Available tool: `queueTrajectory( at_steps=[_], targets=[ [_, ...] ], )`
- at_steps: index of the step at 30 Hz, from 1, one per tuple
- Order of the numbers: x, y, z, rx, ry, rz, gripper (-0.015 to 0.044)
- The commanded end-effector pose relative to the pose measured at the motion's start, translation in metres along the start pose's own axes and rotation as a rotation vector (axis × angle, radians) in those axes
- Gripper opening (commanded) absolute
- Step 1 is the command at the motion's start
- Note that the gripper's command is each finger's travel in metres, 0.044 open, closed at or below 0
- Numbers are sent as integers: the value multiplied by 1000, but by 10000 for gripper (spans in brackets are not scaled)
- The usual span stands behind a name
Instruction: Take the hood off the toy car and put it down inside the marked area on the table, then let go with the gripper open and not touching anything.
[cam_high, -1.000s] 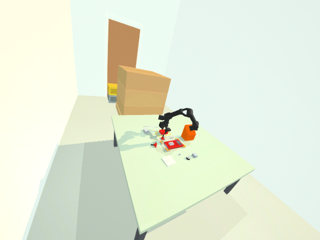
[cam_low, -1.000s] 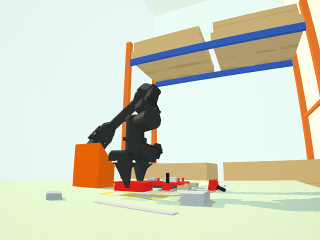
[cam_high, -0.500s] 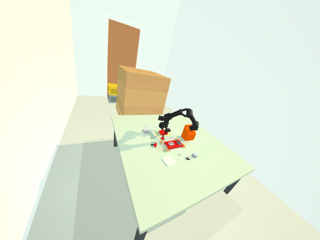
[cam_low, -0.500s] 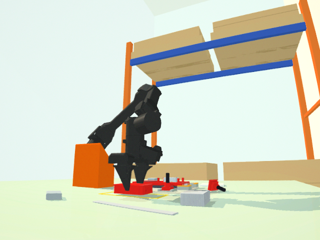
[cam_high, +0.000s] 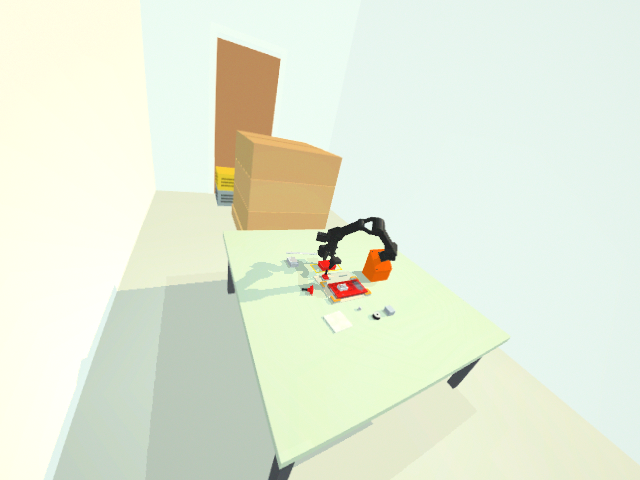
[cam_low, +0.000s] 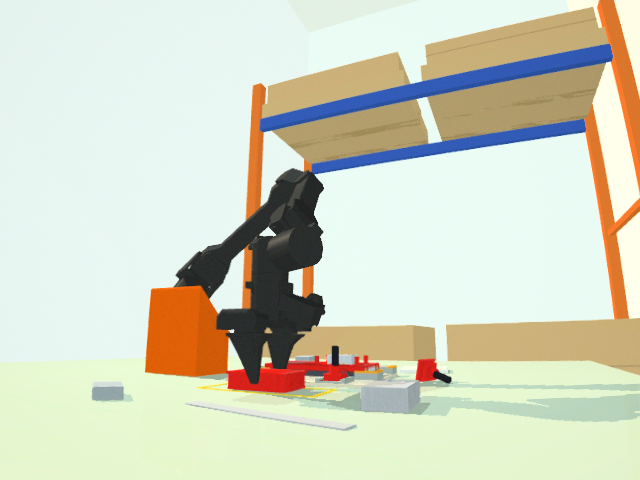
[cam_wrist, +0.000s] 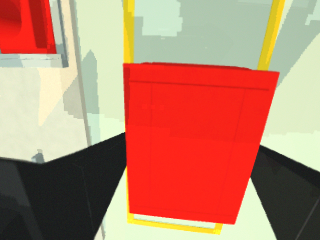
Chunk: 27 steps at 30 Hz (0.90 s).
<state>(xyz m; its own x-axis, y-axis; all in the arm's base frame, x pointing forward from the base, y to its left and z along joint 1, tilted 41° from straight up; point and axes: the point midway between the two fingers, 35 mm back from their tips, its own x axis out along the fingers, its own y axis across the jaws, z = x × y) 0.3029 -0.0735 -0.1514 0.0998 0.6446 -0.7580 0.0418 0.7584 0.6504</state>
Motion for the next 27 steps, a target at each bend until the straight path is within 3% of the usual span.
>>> queueTrajectory(
  at_steps=[1, 9, 19, 27],
  targets=[
    [0, 0, 0, 0, -1, 0, 236],
    [-2, 0, 0, 0, 0, 0, 440],
    [-72, -1, 1, 0, 4, -1, 440],
    [-74, -1, 1, 0, 4, -1, 440]
  ],
)
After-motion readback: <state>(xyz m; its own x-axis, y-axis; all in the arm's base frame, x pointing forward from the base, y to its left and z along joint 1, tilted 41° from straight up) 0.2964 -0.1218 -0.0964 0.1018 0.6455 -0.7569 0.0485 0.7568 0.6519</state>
